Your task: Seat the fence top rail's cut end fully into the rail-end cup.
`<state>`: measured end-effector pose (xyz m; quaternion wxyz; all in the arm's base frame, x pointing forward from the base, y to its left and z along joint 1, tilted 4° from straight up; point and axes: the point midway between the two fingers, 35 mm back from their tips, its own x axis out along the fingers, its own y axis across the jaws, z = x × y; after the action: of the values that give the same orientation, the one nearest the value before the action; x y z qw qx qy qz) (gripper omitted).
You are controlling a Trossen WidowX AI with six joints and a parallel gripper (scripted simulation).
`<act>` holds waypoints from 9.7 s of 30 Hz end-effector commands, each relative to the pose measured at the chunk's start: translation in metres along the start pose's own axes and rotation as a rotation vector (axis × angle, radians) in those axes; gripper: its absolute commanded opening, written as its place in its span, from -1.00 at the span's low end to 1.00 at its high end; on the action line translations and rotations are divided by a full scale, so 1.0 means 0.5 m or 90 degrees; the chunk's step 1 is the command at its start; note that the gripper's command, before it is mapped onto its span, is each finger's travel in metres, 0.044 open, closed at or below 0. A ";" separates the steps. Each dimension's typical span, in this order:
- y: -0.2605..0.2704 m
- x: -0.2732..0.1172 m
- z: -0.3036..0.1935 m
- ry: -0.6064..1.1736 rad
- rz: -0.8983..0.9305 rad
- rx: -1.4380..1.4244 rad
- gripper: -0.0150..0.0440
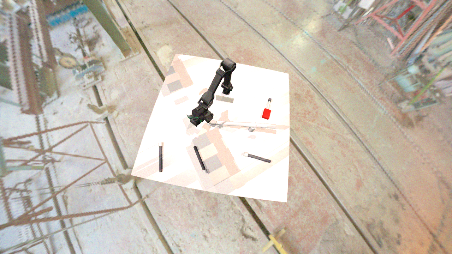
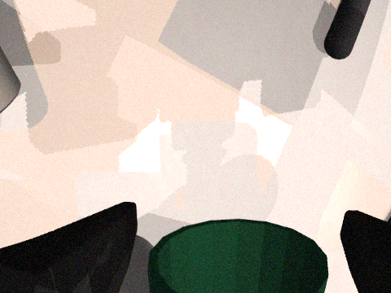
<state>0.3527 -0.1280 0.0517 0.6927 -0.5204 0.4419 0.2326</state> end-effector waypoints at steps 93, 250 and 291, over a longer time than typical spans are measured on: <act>0.079 -0.040 -0.023 -0.155 0.005 -0.275 -0.49; 0.290 0.006 0.309 0.441 0.123 1.639 1.00; 0.218 -0.110 0.283 0.387 -0.089 1.620 -0.49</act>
<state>0.2910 0.0538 0.0297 0.5603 0.4508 0.4864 -0.4963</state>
